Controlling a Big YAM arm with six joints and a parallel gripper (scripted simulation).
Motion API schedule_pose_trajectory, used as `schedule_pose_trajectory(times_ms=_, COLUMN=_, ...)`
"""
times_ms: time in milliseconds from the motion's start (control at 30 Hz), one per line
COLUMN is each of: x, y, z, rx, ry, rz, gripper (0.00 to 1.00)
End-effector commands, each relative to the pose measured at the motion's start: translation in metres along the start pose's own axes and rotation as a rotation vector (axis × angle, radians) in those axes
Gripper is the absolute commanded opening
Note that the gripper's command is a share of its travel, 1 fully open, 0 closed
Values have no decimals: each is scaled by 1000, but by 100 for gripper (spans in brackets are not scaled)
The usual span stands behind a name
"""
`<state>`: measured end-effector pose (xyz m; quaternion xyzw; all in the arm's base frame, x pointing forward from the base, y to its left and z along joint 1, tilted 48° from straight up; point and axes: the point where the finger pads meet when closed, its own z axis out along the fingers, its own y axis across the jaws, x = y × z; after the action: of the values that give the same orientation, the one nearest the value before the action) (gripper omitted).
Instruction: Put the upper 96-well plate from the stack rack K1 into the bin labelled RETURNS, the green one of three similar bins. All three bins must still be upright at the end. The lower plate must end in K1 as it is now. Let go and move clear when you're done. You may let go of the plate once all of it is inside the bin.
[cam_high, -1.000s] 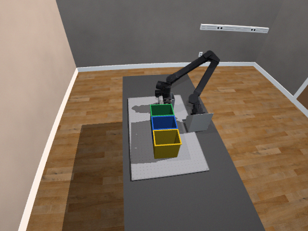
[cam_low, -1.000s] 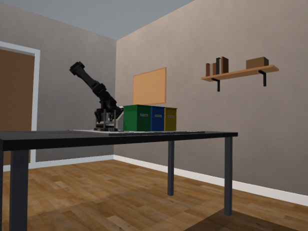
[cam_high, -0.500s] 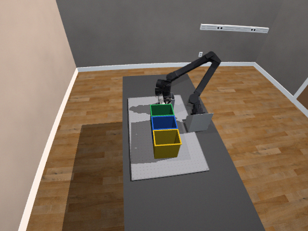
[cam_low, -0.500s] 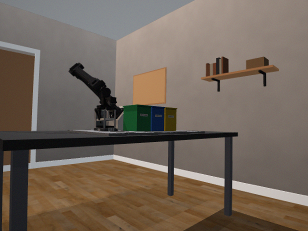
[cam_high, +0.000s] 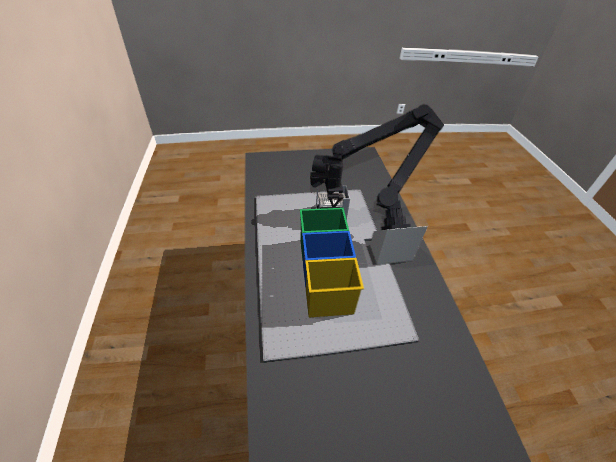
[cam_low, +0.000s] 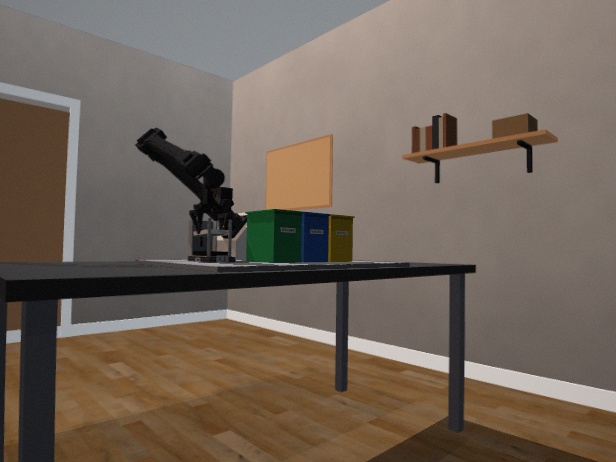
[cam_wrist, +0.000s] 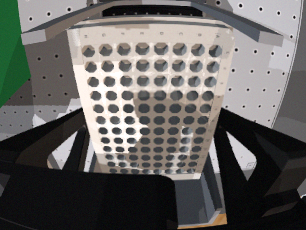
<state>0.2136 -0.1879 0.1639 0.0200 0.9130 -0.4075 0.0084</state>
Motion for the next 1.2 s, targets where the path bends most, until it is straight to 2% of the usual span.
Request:
schedule_pose_trajectory(times_ms=0, x=-11, y=-13, z=-21, rx=15, ry=-38, rz=35, gripper=0)
schedule_pose_trajectory(times_ms=1167, x=-11, y=-9, z=-71, rx=7, ry=-29, rz=25, gripper=0)
